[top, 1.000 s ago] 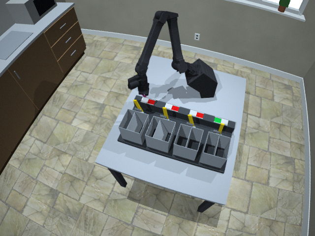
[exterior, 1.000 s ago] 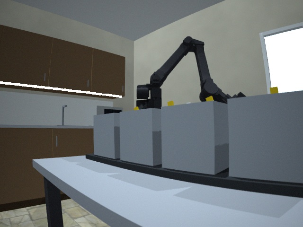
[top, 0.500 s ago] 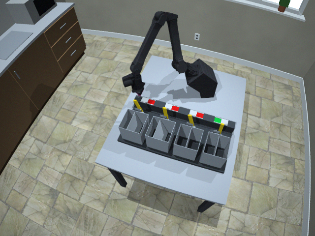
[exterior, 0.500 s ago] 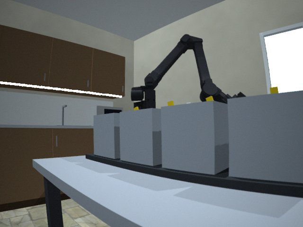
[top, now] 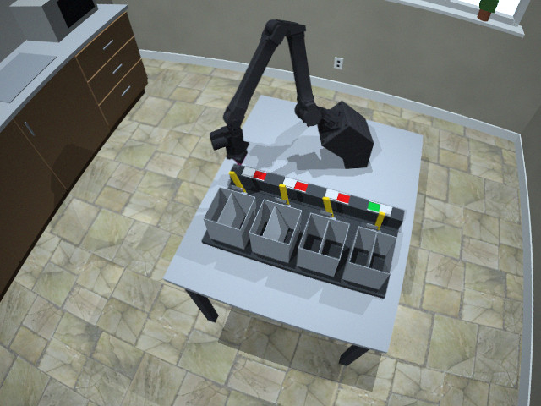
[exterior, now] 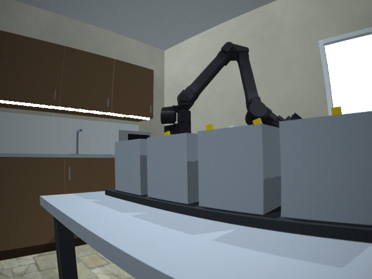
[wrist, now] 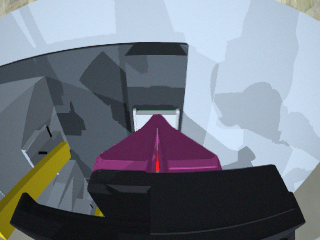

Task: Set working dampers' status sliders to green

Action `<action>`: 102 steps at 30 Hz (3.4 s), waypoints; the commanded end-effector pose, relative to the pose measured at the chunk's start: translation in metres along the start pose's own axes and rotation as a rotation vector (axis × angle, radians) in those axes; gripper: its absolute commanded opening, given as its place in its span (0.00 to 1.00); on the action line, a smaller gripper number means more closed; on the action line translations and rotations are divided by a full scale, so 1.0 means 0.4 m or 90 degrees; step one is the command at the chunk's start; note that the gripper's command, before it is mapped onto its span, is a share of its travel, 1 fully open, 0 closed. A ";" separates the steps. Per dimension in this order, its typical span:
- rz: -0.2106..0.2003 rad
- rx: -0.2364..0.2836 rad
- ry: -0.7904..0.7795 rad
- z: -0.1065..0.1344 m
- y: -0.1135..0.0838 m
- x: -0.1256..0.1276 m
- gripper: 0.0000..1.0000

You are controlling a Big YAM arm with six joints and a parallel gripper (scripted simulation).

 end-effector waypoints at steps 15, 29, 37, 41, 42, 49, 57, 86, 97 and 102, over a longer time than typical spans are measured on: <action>-0.006 -0.008 0.017 -0.031 -0.012 0.016 0.00; -0.004 -0.007 0.018 -0.031 -0.002 0.016 0.00; -0.006 -0.009 0.016 -0.032 0.008 0.016 0.00; -0.004 -0.007 0.012 -0.026 0.016 0.012 0.00; -0.003 -0.006 0.010 -0.024 0.019 0.010 0.00; 0.002 -0.001 0.002 -0.010 0.035 0.001 0.00; 0.005 0.002 0.001 -0.003 0.053 -0.004 0.00; 0.002 -0.002 0.003 -0.016 0.067 0.005 0.00; 0.002 -0.002 0.003 -0.016 0.067 0.005 0.00; 0.002 -0.002 0.003 -0.016 0.067 0.005 0.00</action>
Point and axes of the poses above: the point where the finger pads meet when closed, its own y axis out along the fingers, its own x axis across the jaws, z = x × y, the point moved 1 cm from there along -y, back along the fingers, and after that the axes turned 3 degrees about y, right-handed, at the moved point
